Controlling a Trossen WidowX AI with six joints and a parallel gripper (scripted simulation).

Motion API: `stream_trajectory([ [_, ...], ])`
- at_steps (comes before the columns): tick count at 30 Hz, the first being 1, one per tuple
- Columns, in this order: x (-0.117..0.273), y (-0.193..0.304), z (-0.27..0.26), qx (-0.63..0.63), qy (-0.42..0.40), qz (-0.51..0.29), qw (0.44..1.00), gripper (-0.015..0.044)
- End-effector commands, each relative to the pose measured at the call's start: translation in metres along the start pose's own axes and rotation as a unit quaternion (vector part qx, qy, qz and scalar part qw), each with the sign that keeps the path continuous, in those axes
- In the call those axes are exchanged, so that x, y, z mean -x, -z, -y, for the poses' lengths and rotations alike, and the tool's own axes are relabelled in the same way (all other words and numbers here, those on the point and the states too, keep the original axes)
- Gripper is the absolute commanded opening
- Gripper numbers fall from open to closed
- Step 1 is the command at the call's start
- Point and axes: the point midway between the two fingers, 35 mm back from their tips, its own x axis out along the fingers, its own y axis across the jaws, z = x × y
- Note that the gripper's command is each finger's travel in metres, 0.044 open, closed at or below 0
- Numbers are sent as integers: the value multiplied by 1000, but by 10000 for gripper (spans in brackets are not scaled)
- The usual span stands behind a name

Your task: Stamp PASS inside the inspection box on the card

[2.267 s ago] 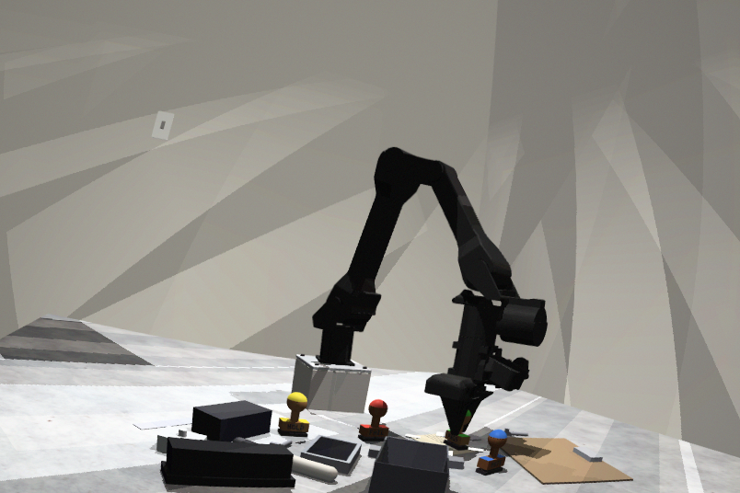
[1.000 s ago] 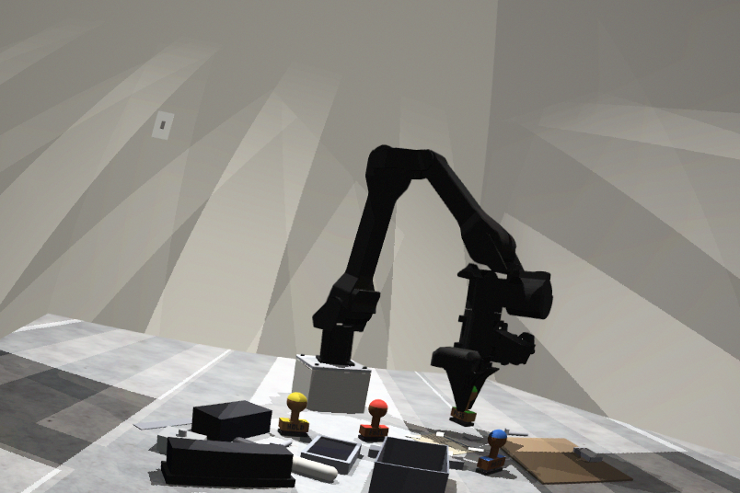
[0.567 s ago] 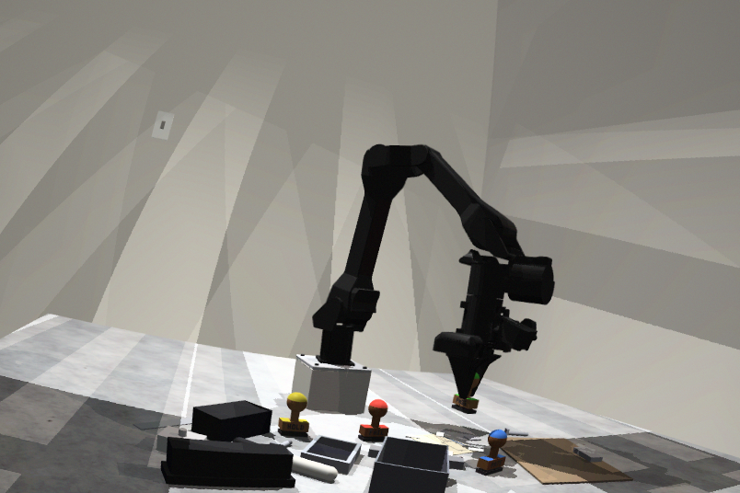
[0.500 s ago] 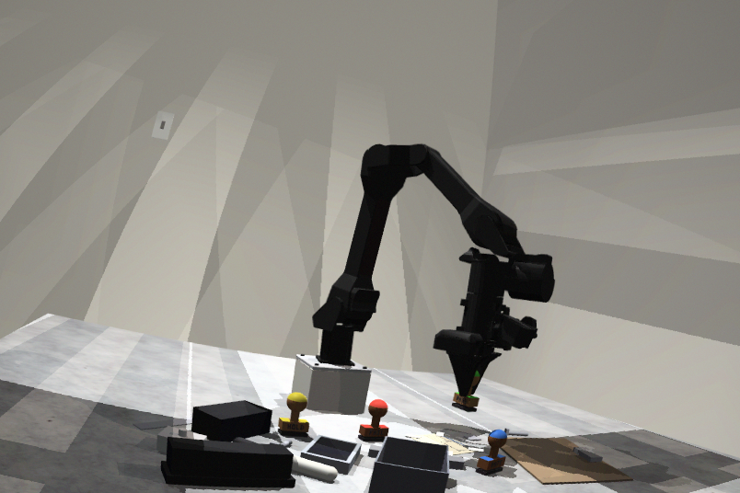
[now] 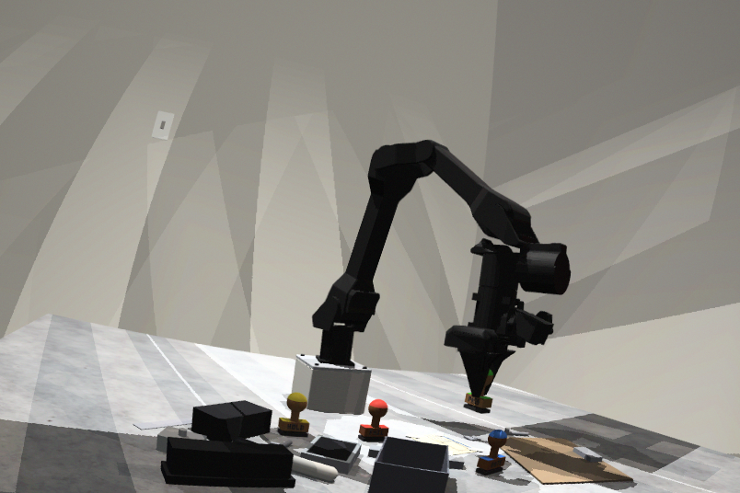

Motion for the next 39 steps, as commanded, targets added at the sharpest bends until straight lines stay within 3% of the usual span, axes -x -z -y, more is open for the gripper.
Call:
stream_trajectory([
  [1,-1,-10,16,2,0,-3,1000,0],
  [16,-4,-40,82,2,3,-2,1000,0],
  [39,-34,-41,84,2,3,-2,1000,0],
])
